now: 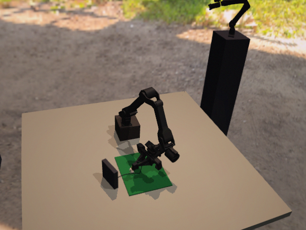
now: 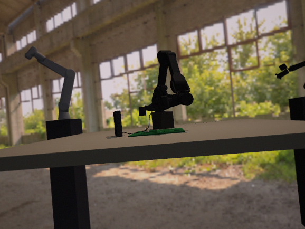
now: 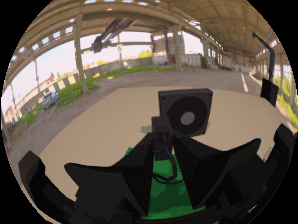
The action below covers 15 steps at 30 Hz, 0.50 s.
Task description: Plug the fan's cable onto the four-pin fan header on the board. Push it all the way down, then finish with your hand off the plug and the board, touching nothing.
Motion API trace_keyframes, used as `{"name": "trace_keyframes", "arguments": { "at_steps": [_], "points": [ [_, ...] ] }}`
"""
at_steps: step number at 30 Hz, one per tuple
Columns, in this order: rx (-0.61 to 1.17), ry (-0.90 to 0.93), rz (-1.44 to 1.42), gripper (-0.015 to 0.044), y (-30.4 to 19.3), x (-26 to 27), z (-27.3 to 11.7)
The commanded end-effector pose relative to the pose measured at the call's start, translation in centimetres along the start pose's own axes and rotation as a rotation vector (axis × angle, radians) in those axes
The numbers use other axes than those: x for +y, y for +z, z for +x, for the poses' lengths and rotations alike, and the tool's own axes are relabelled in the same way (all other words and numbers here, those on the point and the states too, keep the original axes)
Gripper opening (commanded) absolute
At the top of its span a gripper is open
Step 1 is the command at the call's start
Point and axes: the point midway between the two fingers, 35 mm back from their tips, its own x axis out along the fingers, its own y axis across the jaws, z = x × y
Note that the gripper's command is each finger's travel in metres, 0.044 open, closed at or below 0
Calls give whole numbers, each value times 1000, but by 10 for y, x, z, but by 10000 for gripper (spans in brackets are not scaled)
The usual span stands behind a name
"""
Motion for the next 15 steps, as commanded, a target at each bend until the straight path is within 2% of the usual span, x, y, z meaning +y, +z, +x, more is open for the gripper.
{"name": "trace_keyframes", "arguments": {
  "at_steps": [1,15],
  "points": [
    [0,-2,-4,0,-5,0,1],
    [0,-2,-4,0,-11,0,2]
  ]
}}
